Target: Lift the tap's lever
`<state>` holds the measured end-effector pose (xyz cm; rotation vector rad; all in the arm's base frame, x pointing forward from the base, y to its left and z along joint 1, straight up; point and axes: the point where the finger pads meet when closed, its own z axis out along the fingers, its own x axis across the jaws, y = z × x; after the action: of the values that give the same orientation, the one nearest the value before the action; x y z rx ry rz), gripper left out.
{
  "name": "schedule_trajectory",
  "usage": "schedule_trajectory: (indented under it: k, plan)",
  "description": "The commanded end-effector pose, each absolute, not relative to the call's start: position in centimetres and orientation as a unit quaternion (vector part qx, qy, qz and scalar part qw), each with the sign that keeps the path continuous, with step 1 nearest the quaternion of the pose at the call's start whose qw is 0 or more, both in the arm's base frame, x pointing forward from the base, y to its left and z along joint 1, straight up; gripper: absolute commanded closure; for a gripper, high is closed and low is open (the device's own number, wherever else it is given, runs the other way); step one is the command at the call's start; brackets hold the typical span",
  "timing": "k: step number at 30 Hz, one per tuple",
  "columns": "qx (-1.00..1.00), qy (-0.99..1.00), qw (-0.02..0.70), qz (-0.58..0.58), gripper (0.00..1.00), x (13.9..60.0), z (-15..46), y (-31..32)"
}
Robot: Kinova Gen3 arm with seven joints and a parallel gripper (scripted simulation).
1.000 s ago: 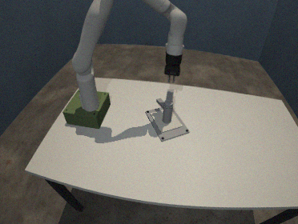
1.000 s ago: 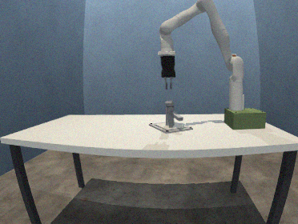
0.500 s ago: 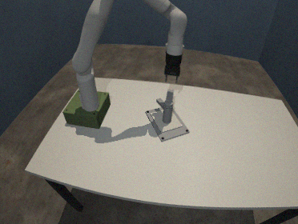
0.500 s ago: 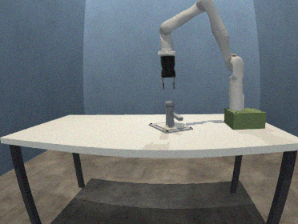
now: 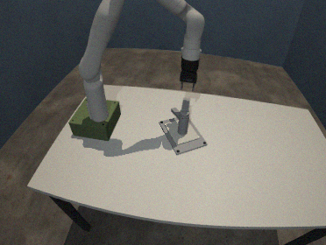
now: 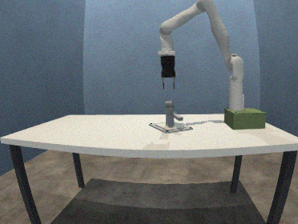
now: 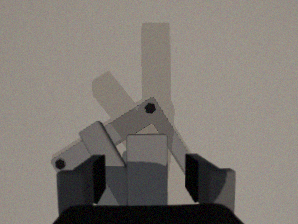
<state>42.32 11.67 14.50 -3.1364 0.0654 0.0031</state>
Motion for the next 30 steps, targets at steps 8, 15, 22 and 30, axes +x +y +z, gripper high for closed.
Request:
schedule_trajectory:
  k: [8,15,22,30]
  plan:
    - [-1.000,0.020,0.001,-0.003,0.00,42.5,14.4,11.7]
    - [-1.000,0.020,0.001,-0.003,0.00,42.4,13.8,11.7]
    - [-1.000,0.020,0.001,-0.003,0.00,42.5,13.1,11.6]
    - [-1.000,0.020,0.000,-0.003,0.00,42.5,11.9,11.6]
